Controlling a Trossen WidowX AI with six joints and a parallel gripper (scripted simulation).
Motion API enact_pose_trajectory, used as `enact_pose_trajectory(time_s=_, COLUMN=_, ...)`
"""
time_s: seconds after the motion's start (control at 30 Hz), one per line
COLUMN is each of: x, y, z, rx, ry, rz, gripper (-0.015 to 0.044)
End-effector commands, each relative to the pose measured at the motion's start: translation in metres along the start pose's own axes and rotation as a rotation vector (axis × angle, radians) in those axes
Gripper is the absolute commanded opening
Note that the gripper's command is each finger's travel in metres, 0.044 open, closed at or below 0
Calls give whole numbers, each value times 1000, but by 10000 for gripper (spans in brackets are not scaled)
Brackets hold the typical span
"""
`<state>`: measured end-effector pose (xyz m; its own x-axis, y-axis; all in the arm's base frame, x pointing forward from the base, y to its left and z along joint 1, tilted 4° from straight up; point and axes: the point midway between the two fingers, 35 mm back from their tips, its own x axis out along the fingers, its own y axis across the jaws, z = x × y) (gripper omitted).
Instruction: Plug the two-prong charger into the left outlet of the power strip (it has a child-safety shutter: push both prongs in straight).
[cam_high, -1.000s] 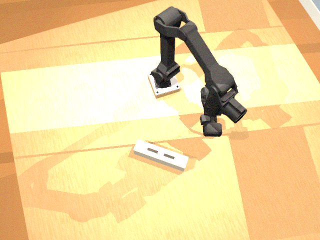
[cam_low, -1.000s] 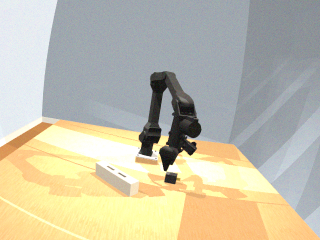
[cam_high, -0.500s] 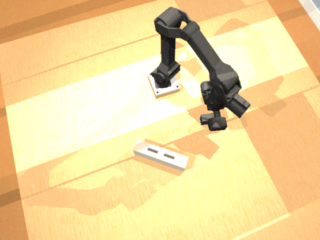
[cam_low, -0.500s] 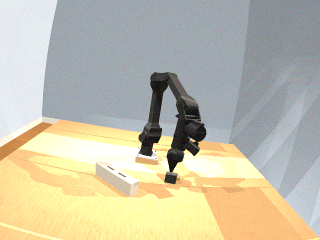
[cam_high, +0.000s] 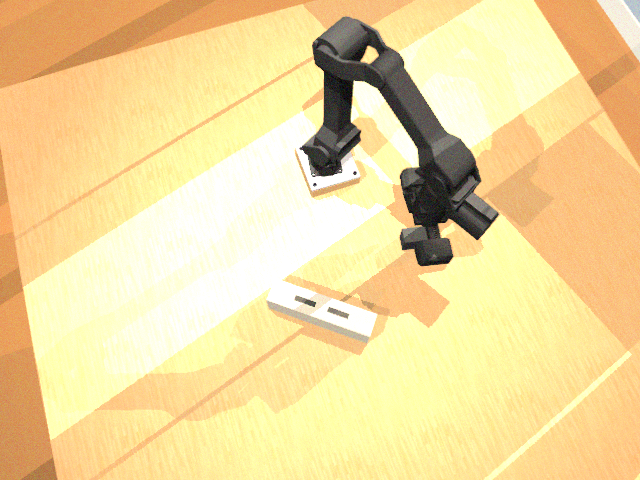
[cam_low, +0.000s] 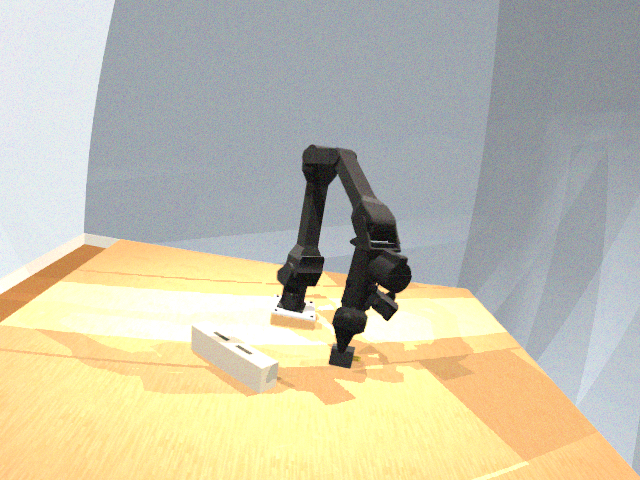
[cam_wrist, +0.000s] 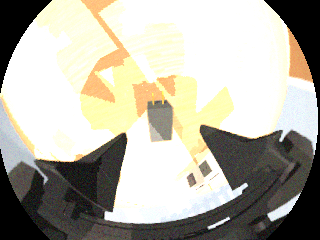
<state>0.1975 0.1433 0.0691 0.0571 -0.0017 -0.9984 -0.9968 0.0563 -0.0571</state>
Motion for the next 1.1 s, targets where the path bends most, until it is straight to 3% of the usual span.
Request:
enact_pose_trajectory(time_s=0.0, x=8, y=2, z=0, rx=-1, ry=4, rz=10, gripper=440)
enact_pose_trajectory(time_s=0.83, x=43, y=3, z=2, rx=-1, ry=4, rz=10, gripper=440)
enact_pose_trajectory(time_s=1.07, x=40, y=2, z=2, rx=-4, ry=3, rz=4, gripper=256)
